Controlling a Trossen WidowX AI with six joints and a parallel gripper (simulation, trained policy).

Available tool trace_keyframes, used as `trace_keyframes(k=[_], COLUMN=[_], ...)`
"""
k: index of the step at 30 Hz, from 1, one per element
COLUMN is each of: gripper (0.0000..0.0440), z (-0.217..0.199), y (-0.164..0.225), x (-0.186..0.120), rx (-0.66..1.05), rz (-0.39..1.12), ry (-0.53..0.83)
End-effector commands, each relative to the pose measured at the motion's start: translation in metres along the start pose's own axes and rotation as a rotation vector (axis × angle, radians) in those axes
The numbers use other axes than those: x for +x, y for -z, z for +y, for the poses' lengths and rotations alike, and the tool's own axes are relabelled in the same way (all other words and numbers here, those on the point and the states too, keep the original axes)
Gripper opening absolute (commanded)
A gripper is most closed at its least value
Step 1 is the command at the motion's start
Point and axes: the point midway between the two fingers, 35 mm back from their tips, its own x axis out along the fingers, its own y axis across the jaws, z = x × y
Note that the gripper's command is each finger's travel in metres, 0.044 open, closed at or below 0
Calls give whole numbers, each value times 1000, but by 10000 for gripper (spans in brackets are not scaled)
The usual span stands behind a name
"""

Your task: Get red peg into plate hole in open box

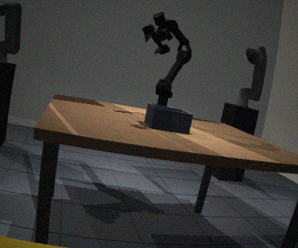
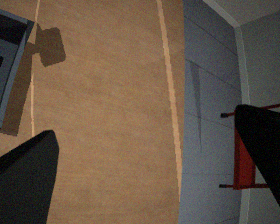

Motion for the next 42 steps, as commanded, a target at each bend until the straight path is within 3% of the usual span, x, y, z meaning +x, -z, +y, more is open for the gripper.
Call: trace_keyframes(k=[1, 4, 15, 26, 34, 42], gripper=[416, 440, 440, 440, 440, 440], z=[3, 16, 64, 118, 161, 204], y=[-1, -2, -7, -14, -21, -28], x=[0, 4, 30, 47, 53, 53], rx=[18, 95, 371, 615, 765, 870], rz=[-2, 3, 113, 330, 549, 764], ry=[-12, -69, -294, -469, -521, -488])
